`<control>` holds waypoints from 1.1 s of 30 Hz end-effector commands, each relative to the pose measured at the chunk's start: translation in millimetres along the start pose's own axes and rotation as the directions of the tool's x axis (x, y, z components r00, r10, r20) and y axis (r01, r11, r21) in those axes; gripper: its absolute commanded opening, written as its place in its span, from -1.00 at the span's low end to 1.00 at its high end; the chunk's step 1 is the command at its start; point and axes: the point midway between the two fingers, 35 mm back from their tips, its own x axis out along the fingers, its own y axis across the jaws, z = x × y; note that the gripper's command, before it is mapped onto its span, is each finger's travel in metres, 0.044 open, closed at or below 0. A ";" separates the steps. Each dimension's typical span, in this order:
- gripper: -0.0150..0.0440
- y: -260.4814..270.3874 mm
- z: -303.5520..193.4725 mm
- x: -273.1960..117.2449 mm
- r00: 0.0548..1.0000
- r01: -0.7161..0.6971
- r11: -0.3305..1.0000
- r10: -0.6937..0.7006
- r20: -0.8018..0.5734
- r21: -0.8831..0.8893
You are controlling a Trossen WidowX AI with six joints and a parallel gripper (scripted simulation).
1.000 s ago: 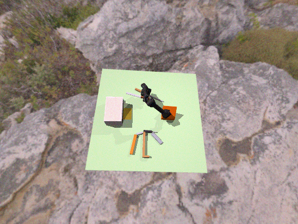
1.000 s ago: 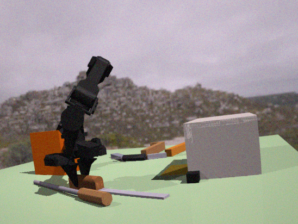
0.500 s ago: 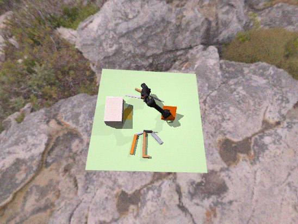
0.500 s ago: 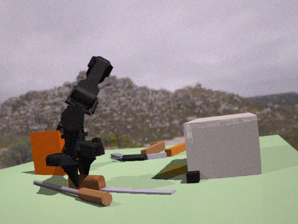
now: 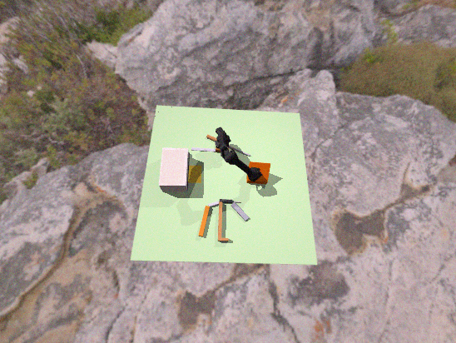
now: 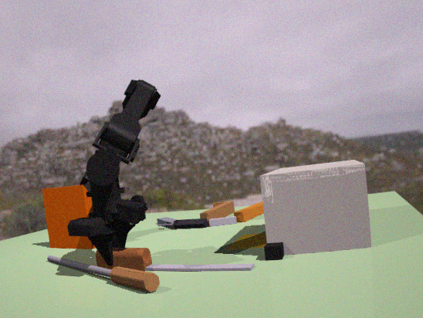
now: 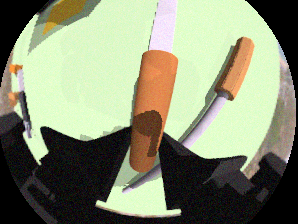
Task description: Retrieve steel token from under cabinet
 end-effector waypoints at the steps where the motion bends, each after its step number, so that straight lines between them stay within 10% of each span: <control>1: -0.49 -0.2 1.1 -0.9 1.000 0.002 0.999 -0.002 0.002 -0.045; 33: -0.49 0.7 1.3 -0.9 1.000 0.002 0.956 -0.002 0.002 -0.292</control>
